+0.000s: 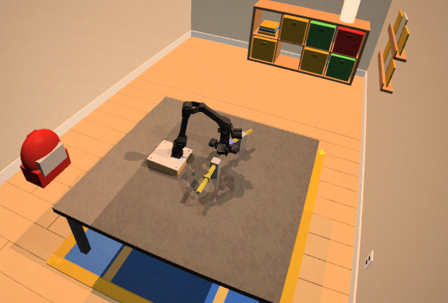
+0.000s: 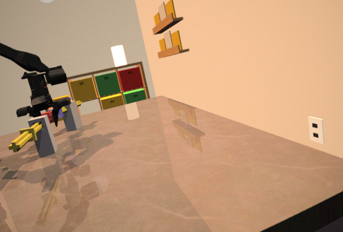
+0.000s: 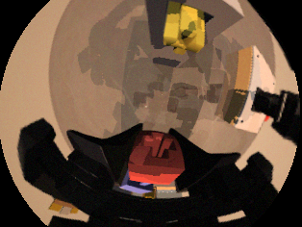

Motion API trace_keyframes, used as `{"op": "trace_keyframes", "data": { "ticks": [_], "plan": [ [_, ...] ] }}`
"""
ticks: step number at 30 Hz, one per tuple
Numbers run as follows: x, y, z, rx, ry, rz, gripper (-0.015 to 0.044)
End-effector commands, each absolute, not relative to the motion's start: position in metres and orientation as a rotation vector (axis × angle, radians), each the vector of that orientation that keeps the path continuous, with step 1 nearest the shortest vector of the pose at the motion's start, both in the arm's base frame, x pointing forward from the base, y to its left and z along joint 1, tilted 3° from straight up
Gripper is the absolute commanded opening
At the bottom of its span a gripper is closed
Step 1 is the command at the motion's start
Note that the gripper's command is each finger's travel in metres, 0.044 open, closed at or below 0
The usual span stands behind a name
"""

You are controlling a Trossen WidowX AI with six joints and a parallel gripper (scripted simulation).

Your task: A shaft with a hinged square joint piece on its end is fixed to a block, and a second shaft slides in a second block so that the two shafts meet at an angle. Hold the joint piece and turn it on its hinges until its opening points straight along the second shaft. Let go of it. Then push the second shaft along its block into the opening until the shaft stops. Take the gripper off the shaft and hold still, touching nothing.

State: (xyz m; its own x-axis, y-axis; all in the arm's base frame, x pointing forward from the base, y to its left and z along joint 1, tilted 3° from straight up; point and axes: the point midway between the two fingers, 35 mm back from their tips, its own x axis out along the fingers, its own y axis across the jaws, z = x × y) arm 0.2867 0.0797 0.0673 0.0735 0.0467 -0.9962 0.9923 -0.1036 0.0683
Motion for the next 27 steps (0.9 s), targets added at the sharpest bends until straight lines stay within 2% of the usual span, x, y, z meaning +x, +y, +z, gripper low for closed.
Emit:
{"op": "trace_keyframes", "data": {
  "ticks": [1,8,13,16,27],
  "plan": [
    [0.2867,0.0797,0.0673,1.353,1.144,-1.205,0.0],
    [0.2867,0.0797,0.0673,1.353,1.144,-1.205,0.0],
    [0.2867,0.0797,0.0673,1.353,1.144,-1.205,0.0131],
    [0.2867,0.0797,0.0673,1.353,1.144,-1.205,0.0147],
    [0.2867,0.0797,0.0673,1.353,1.144,-1.205,0.0436]
  ]
}}
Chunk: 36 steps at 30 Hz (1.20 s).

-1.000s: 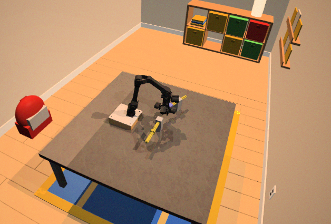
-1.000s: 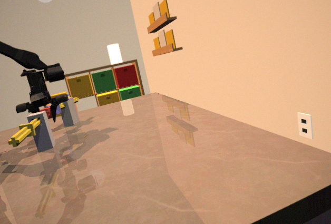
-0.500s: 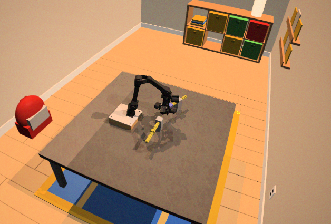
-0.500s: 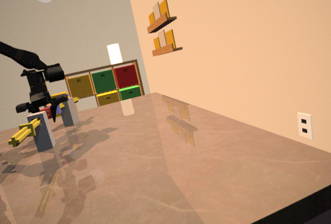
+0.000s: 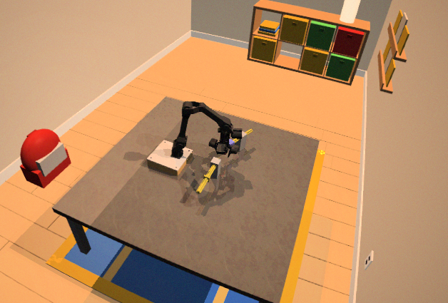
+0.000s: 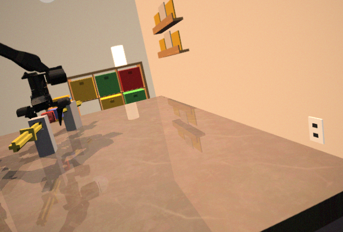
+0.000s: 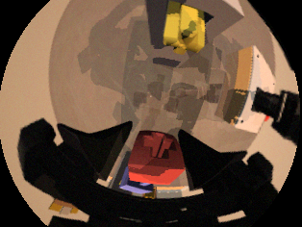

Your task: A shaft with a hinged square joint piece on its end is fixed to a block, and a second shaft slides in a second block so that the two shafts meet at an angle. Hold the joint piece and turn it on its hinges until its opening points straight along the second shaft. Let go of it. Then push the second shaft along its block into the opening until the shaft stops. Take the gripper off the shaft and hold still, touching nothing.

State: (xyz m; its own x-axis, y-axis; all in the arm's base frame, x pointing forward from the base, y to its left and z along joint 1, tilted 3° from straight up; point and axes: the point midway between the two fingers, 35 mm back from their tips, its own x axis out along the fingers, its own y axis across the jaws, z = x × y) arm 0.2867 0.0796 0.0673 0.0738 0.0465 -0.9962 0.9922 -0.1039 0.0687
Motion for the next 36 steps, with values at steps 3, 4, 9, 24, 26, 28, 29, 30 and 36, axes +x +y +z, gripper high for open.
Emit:
{"op": "trace_keyframes", "data": {
  "ticks": [3,4,9,24,26,28,29,30,36],
  "plan": [
    [0.287,0.08,0.067,1.353,1.144,-1.205,0.044],
    [0.287,0.08,0.067,1.353,1.144,-1.205,0.044],
    [0.287,0.08,0.067,1.353,1.144,-1.205,0.044],
    [0.284,0.077,0.097,1.365,1.149,-1.2,0.044],
    [0.284,0.077,0.097,1.365,1.149,-1.2,0.044],
    [0.285,0.077,0.099,1.348,1.159,-1.184,0.044],
    [0.285,0.077,0.102,1.327,1.171,-1.164,0.044],
    [0.286,0.077,0.105,1.301,1.186,-1.139,0.044],
    [0.288,0.078,0.124,1.142,1.266,-0.99,0.044]
  ]
}}
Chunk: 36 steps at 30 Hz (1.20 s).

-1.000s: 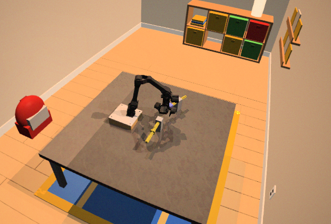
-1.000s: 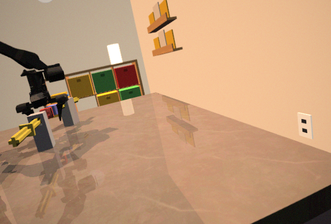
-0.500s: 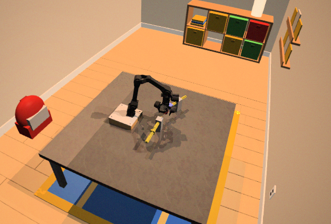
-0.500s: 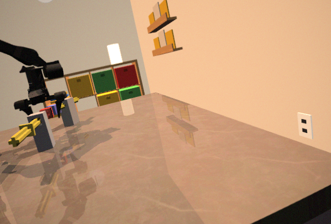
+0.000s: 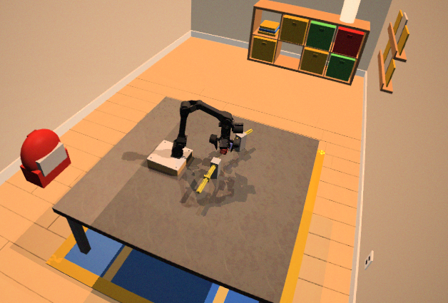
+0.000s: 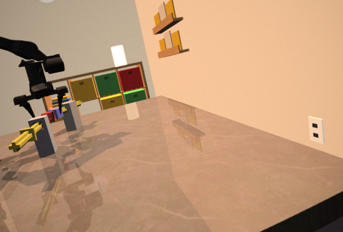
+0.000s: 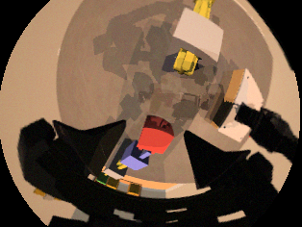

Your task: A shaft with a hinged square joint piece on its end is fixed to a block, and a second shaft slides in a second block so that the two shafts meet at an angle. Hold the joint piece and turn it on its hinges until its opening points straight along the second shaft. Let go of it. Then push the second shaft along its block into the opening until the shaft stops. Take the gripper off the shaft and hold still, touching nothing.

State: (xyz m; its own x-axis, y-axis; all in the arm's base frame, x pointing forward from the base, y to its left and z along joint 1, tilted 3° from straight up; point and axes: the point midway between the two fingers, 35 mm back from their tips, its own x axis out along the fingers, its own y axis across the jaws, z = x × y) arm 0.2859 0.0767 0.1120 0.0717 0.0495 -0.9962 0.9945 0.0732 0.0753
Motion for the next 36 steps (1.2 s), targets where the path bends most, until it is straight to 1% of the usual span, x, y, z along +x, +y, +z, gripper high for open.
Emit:
{"op": "trace_keyframes", "data": {
  "ticks": [1,15,32,36],
  "plan": [
    [0.288,0.078,0.128,1.115,1.278,-0.965,0.044],
    [0.288,0.077,0.173,0.745,1.407,-0.615,0.044],
    [0.276,0.072,0.226,0.287,1.488,-0.205,0.044],
    [0.275,0.072,0.23,0.248,1.492,-0.17,0.044]
  ]
}}
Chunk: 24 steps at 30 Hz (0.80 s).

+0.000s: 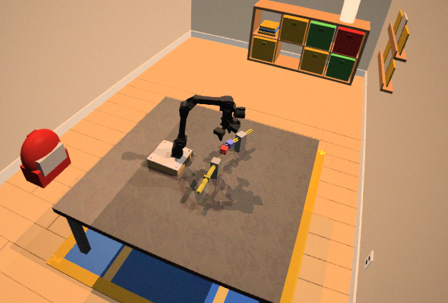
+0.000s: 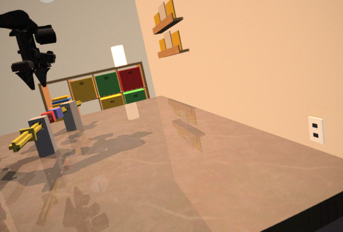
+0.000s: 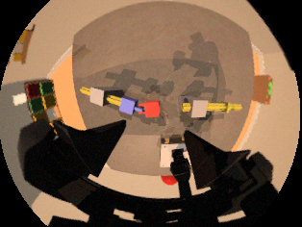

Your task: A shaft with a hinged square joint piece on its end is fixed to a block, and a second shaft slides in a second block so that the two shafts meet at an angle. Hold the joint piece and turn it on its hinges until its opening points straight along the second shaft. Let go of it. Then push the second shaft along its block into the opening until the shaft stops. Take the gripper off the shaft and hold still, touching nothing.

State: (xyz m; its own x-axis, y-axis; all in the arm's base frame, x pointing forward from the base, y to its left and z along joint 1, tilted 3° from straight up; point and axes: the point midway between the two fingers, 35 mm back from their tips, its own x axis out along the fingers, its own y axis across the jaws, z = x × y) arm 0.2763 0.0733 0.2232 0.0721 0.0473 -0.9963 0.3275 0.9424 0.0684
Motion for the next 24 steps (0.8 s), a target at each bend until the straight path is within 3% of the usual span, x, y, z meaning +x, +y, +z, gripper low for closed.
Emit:
{"op": "trace_keyframes", "data": {
  "ticks": [1,10,24],
  "plan": [
    [0.275,0.072,0.23,0.248,1.492,-0.17,0.044],
    [0.274,0.071,0.229,0.29,1.496,-0.191,0.044],
    [0.275,0.042,0.205,0.745,1.542,-0.424,0.044]
  ]
}}
